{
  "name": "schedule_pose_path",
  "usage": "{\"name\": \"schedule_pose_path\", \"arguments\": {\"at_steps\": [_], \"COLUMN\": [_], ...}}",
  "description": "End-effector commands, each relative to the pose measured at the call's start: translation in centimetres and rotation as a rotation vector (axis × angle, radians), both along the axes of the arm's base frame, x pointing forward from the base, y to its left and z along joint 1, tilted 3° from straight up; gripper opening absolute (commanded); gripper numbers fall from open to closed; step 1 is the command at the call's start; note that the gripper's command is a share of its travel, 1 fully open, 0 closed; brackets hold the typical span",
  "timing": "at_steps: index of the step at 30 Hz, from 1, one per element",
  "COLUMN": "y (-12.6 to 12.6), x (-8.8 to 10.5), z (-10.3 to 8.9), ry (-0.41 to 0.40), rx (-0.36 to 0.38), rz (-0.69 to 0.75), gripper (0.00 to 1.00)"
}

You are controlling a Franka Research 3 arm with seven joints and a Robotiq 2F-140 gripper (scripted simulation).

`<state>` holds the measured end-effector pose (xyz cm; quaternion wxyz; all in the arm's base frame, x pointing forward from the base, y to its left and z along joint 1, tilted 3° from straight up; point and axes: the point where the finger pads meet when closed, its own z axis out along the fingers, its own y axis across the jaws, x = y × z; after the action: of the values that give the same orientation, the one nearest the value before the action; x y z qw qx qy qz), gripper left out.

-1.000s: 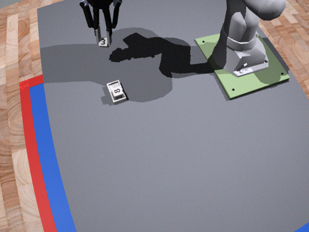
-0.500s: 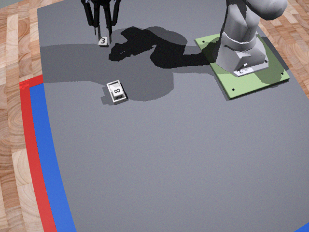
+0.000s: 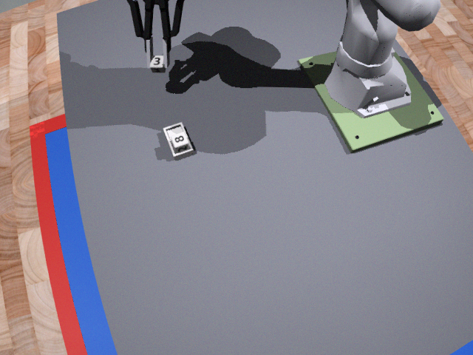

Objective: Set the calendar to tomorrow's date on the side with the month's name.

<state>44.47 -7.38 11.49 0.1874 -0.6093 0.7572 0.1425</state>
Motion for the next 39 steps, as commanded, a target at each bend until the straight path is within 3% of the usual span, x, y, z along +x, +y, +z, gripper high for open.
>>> {"name": "schedule_pose_path", "arguments": {"at_steps": [1,7,12,39], "y": [0.4,0.28,0.18,-0.16], "x": [-0.34,-0.64,-0.38,-0.27], "z": [-0.07,-0.41,-0.26,-0.56], "ry": [-0.035,-0.049,-0.073,-0.083], "rx": [0.037,0.202,0.26,0.279], "rz": [0.094,0.099,0.1,0.1], "gripper": [0.16,0.16,0.16,0.16]}}
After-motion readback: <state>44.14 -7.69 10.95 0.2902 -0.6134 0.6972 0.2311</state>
